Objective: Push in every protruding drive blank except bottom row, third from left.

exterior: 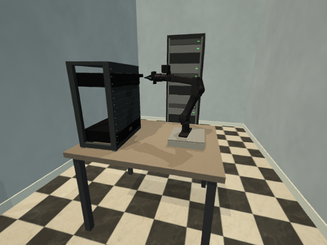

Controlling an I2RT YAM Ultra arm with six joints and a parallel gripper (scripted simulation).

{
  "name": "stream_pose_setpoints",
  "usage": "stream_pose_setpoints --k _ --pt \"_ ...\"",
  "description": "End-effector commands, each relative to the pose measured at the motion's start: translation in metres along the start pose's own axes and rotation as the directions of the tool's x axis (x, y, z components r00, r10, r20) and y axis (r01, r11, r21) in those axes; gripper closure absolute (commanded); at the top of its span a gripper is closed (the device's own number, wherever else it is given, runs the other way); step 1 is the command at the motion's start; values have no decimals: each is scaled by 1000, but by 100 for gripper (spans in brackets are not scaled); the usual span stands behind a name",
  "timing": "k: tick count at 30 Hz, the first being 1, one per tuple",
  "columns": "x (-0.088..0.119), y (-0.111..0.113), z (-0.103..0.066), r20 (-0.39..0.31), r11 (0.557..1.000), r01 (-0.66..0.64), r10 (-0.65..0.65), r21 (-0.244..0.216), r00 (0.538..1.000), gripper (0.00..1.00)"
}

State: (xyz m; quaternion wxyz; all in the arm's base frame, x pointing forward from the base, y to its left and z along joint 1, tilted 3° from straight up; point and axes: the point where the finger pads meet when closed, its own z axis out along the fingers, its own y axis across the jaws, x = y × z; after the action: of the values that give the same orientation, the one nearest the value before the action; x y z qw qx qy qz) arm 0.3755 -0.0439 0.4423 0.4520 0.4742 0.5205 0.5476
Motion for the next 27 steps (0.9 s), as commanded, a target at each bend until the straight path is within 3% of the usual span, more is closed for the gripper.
stream_pose_setpoints --k 1,5,10,14,19,22,24,27 --pt "6 3 -35 -31 1000 5 -5 -4 1000 100" --pt "6 3 -48 -31 1000 6 -6 -5 1000 100" --pt "-1 -8 -39 -29 1000 -13 14 25 999 100" --pt "9 7 -50 -37 1000 15 -15 -15 999 100" --pt "9 9 -49 -39 999 26 -28 -31 999 100" --pt "8 15 -31 -40 999 27 -29 -32 999 100" --pt "8 15 -31 -40 999 27 -29 -32 999 100" --pt "9 15 -4 -40 999 26 -28 -32 999 100"
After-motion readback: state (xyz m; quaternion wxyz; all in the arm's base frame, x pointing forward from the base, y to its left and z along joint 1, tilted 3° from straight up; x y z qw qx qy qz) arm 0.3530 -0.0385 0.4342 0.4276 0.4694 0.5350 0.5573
